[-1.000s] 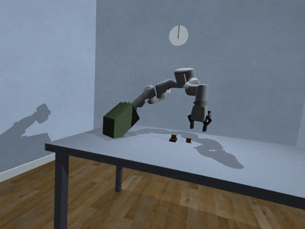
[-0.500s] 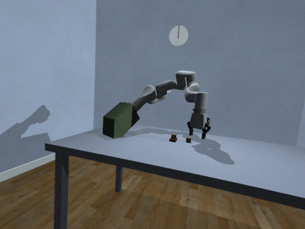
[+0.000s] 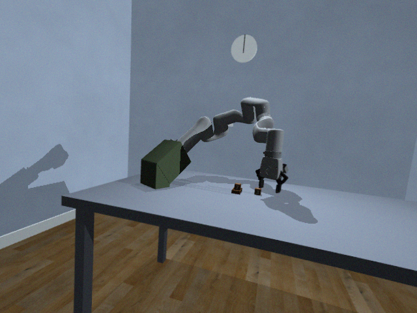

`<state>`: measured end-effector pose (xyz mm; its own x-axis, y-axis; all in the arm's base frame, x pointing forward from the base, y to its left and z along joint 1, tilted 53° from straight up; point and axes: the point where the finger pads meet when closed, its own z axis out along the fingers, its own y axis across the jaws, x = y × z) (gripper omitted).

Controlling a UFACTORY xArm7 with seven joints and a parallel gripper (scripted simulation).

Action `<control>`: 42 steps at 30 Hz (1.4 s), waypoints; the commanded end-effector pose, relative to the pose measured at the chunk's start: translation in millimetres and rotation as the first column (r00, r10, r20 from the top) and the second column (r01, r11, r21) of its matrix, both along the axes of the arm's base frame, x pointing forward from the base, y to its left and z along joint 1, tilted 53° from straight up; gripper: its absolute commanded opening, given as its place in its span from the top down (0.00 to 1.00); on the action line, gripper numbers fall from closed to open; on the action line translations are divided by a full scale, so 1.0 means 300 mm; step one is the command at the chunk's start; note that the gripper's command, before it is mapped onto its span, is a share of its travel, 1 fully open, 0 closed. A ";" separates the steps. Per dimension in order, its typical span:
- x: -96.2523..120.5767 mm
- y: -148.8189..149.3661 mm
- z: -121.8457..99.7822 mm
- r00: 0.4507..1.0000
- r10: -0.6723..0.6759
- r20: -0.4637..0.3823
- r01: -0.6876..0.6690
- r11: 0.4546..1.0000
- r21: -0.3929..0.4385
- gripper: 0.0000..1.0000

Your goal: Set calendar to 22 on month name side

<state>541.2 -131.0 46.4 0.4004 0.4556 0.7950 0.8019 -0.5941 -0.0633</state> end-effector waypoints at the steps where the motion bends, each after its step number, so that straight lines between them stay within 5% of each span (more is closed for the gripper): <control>1: 0.013 0.011 -0.015 1.000 -0.003 0.001 0.003 1.000 -0.002 0.00; 42: 0.048 0.063 -0.062 1.000 -0.003 0.001 0.003 1.000 -0.002 0.00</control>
